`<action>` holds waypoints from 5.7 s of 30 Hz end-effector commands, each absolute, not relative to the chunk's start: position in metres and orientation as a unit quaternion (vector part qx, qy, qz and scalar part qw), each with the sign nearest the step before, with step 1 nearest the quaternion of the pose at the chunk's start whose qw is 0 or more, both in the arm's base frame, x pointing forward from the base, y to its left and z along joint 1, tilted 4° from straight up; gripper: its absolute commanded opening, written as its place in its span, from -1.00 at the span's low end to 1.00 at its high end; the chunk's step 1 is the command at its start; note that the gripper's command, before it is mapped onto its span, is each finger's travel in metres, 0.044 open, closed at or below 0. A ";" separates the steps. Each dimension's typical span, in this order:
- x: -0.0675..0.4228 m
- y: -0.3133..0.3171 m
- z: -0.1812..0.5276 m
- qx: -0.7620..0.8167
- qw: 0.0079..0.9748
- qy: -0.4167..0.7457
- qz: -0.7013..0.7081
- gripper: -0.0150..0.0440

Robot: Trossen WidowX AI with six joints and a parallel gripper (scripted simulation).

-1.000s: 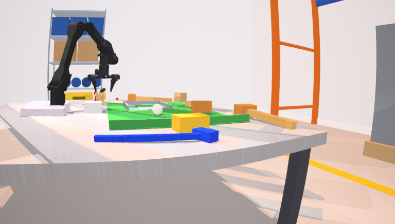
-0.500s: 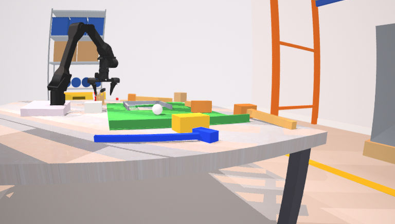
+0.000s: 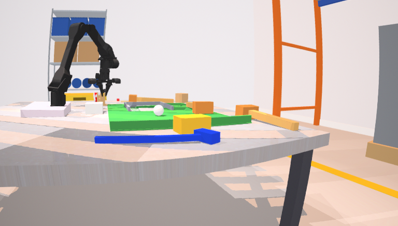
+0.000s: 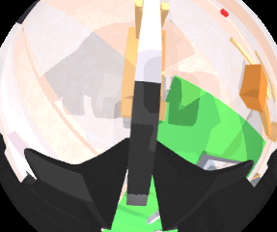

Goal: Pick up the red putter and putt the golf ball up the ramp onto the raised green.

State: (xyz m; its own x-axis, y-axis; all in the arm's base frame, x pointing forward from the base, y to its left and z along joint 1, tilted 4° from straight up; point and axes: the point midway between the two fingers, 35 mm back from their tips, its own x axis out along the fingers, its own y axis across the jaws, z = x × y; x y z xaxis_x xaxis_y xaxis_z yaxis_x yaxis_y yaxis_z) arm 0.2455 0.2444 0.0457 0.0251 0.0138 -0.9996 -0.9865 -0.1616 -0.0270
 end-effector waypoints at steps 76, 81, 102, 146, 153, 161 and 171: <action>0.322 0.004 0.159 -0.309 0.668 0.624 0.264 -0.49; 0.319 -0.023 0.161 -0.276 0.684 0.637 0.224 -0.49; 0.281 -0.127 0.166 -0.140 0.719 0.677 0.075 -0.49; 0.206 -0.219 0.127 0.005 0.720 0.690 -0.071 -0.49; 0.206 -0.220 0.116 0.005 0.720 0.690 -0.071 -0.49; 0.206 -0.221 0.103 0.005 0.720 0.690 -0.071 -0.49; 0.206 -0.222 0.103 0.005 0.718 0.692 -0.074 -0.49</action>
